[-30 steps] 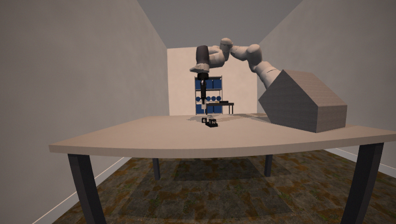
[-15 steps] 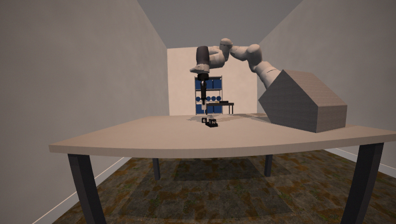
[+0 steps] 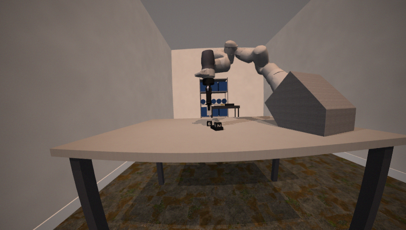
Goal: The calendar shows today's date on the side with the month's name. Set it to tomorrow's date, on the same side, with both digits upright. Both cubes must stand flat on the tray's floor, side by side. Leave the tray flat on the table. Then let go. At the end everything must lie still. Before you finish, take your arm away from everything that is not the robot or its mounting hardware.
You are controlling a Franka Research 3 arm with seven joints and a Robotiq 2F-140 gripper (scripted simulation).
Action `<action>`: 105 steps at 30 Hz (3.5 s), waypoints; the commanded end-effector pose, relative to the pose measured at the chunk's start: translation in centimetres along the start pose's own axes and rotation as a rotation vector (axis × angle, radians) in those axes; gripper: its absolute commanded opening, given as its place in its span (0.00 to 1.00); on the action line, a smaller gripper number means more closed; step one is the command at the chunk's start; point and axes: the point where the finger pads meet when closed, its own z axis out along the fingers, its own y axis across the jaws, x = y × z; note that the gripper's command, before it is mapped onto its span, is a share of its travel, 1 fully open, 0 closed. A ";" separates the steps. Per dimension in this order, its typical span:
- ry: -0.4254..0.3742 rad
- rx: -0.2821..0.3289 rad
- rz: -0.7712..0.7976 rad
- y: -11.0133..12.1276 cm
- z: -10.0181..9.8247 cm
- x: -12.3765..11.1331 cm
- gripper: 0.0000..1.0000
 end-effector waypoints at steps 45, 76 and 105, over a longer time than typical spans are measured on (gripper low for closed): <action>0.005 0.002 0.011 -0.1 3.1 0.1 0.29; 0.005 0.002 0.011 -0.1 3.1 0.2 0.29; 0.005 0.002 0.011 -0.1 3.1 0.2 0.29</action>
